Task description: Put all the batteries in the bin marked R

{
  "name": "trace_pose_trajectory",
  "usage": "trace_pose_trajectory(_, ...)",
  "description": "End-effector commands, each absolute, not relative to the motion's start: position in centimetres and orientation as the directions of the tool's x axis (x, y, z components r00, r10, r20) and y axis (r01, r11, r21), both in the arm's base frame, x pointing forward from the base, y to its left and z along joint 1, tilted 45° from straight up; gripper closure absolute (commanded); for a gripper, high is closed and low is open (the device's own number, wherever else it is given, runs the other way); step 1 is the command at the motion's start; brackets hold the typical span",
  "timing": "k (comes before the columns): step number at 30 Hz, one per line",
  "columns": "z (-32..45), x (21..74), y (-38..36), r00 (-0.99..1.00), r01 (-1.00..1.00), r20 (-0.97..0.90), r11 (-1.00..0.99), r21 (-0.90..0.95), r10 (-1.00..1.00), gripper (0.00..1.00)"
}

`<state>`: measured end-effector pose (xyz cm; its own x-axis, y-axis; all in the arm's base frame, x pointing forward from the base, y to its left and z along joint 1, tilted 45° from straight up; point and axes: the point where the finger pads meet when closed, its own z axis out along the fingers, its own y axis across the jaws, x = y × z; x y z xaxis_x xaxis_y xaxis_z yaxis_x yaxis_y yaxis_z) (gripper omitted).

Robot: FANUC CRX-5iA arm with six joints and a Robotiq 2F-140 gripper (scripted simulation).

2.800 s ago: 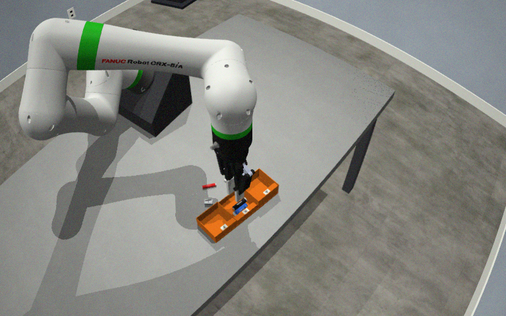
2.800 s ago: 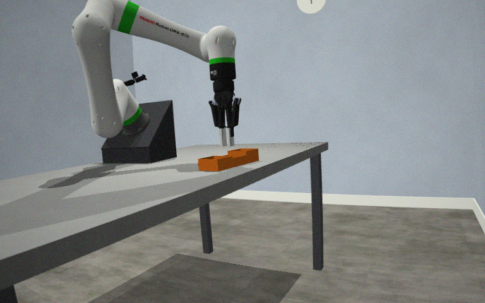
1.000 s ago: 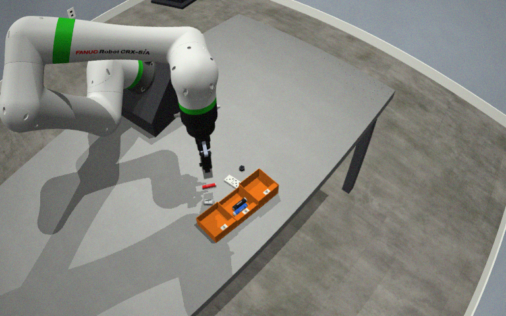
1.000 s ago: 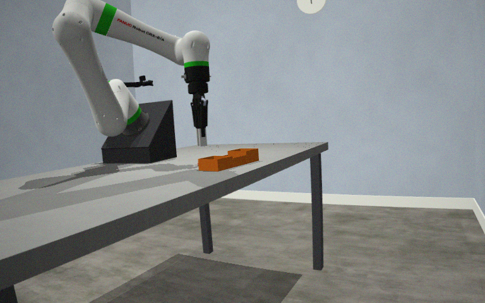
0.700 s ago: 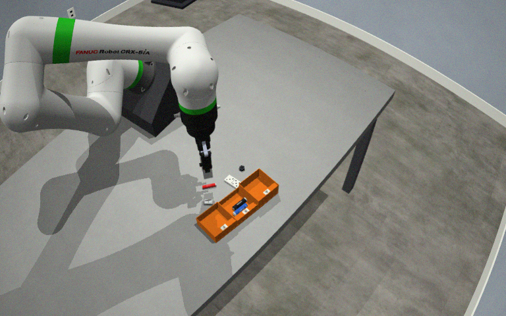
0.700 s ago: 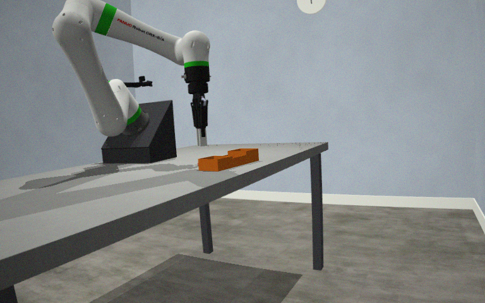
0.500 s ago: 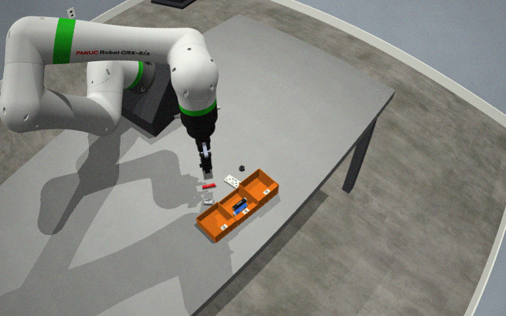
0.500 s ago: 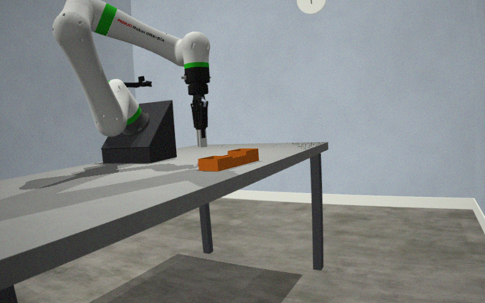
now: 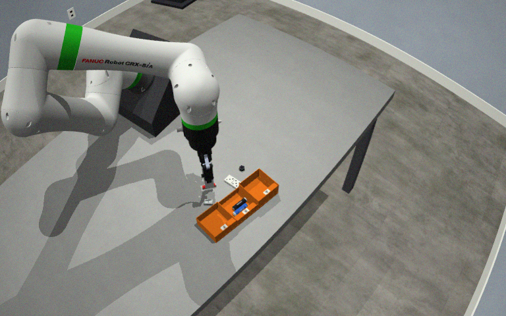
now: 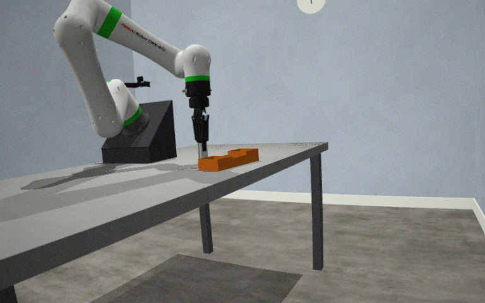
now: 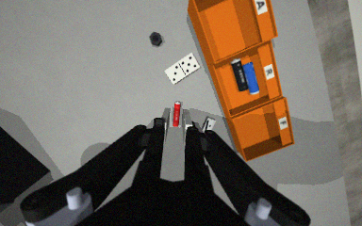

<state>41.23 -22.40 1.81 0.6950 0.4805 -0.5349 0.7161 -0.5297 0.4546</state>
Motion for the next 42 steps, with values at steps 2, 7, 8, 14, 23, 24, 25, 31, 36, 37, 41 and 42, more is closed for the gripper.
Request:
trace_pose_trajectory(2,1.48,41.3,-22.77,0.695,0.716,-0.534,-0.529,0.456,0.48,0.85)
trace_pose_trajectory(7,1.19,41.26,-23.05,0.695,0.716,-0.534,-0.529,0.456,0.48,0.85)
trace_pose_trajectory(8,1.1,41.24,-23.14,0.695,0.716,-0.534,-0.529,0.456,0.48,0.85)
trace_pose_trajectory(14,0.62,41.19,-23.6,0.695,0.716,-0.534,-0.529,0.456,0.48,0.85)
trace_pose_trajectory(23,0.62,41.18,-23.6,0.695,0.716,-0.534,-0.529,0.456,0.48,0.85)
trace_pose_trajectory(24,0.62,41.17,-23.6,0.695,0.716,-0.534,-0.529,0.456,0.48,0.85)
trace_pose_trajectory(25,0.62,41.17,-23.6,0.695,0.716,-0.534,-0.529,0.456,0.48,0.85)
trace_pose_trajectory(31,0.62,41.17,-23.6,0.695,0.716,-0.534,-0.529,0.456,0.48,0.97)
trace_pose_trajectory(36,0.62,41.17,-23.6,0.695,0.716,-0.534,-0.529,0.456,0.48,0.97)
trace_pose_trajectory(37,0.62,41.17,-23.6,0.695,0.716,-0.534,-0.529,0.456,0.48,0.97)
trace_pose_trajectory(41,0.62,41.17,-23.6,0.695,0.716,-0.534,-0.529,0.456,0.48,0.97)
trace_pose_trajectory(42,0.62,41.17,-23.6,0.695,0.716,-0.534,-0.529,0.456,0.48,0.97)
